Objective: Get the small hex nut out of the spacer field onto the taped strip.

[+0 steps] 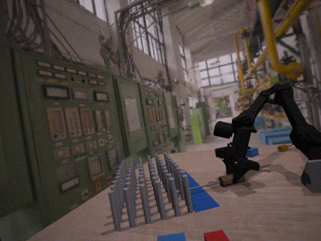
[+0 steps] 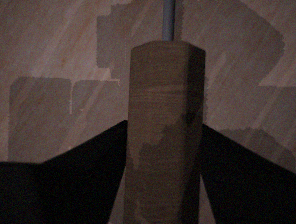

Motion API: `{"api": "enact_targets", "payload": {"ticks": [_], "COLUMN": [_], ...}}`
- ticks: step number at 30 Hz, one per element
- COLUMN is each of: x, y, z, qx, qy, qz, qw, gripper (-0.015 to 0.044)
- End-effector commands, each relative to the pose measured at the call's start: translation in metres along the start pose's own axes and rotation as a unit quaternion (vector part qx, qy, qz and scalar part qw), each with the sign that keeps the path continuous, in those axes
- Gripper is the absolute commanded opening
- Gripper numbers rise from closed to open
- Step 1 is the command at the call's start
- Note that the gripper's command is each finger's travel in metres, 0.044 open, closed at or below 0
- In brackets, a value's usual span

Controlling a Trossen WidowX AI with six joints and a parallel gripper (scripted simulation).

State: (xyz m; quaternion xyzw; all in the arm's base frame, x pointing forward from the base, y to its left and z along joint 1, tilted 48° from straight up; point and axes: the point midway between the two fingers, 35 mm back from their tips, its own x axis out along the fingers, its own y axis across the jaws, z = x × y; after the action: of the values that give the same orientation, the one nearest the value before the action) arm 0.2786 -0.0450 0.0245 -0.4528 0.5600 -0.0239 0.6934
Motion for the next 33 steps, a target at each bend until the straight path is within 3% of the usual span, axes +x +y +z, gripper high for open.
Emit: {"api": "enact_targets", "payload": {"ticks": [1, 33], "x": [-0.001, -0.008], "y": [0.001, 0.001], "z": [-0.001, -0.015], "qx": [-0.002, -0.002], "qy": [-0.002, -0.002], "qz": [0.002, 0.002], "qw": [1.0, 1.0], "gripper": [0.0, 0.0]}}
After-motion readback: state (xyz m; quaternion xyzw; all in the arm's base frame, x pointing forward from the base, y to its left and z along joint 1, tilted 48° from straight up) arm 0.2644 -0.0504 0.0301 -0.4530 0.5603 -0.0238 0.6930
